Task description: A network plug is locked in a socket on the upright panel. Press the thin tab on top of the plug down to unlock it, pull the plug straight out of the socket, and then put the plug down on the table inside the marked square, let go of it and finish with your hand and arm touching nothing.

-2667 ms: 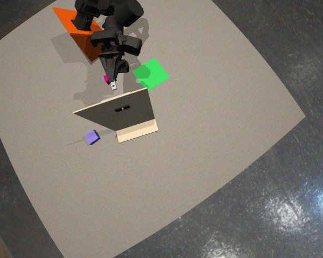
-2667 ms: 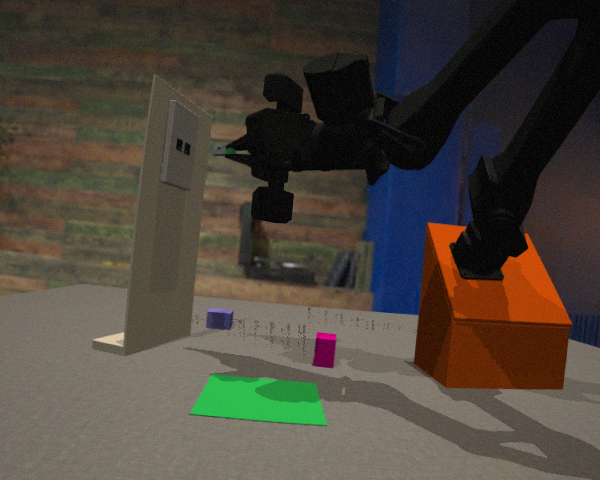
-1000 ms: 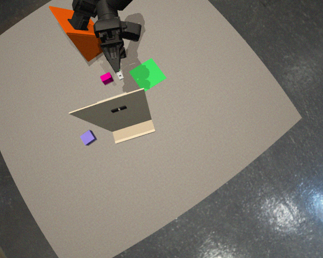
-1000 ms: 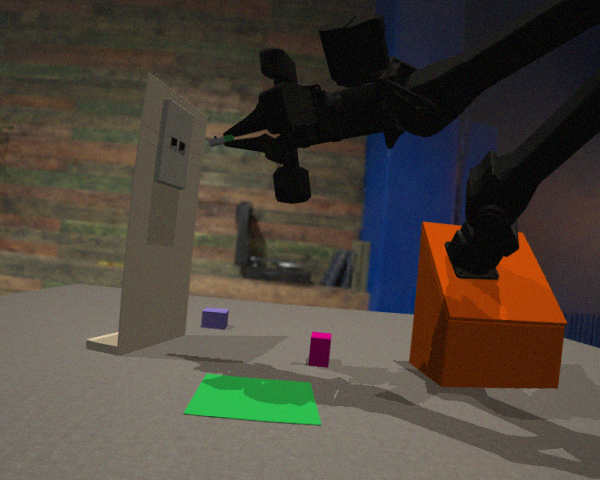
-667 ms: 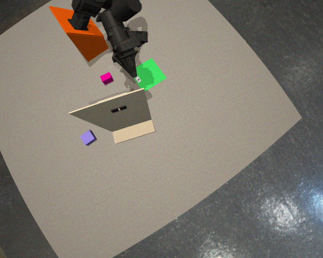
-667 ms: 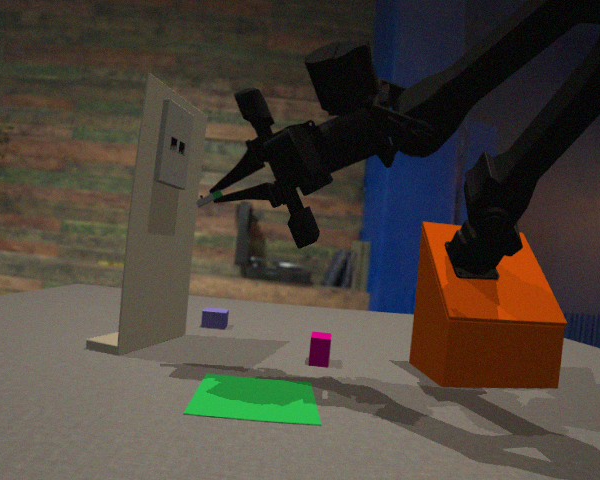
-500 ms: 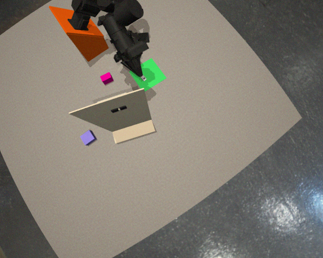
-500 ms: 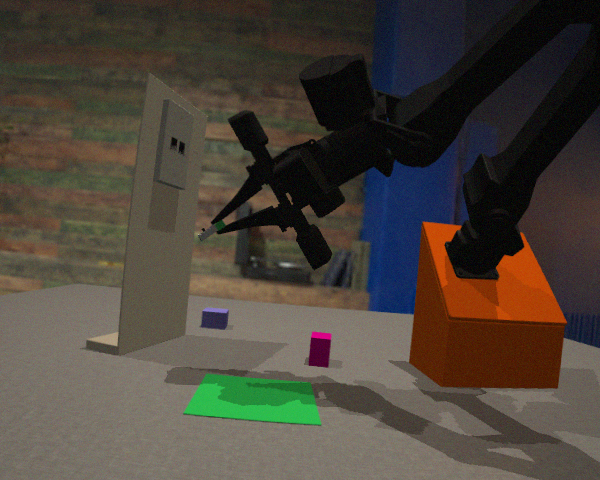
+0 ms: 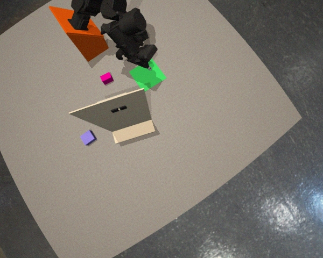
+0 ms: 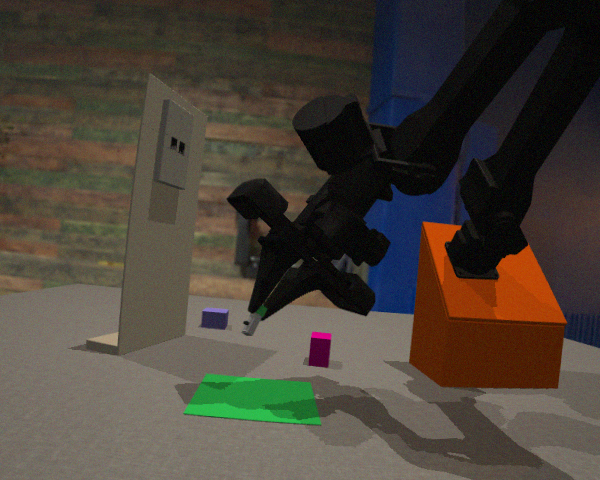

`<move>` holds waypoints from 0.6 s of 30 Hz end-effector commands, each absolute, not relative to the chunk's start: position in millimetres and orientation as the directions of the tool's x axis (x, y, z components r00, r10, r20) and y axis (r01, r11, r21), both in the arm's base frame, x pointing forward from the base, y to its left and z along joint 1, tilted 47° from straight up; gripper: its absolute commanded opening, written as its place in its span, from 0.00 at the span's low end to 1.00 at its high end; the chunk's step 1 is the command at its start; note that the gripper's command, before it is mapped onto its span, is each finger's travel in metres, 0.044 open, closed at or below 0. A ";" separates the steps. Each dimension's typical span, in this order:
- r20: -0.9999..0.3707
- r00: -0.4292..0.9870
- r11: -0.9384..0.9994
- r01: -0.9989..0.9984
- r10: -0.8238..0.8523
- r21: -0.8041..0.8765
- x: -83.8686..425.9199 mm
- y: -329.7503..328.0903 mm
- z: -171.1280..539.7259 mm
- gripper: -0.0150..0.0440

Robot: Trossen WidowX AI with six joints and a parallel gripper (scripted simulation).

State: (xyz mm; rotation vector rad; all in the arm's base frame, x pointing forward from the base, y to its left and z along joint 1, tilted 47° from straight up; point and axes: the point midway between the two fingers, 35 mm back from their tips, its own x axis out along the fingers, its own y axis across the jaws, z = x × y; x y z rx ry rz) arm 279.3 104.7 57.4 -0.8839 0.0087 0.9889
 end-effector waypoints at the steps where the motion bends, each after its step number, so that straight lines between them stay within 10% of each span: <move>1: -0.377 0.562 0.226 -0.730 0.736 -0.645 275.6 108.0 56.2 0.25; 18: -0.381 0.560 0.223 -0.731 0.736 -0.645 278.1 116.8 47.4 0.25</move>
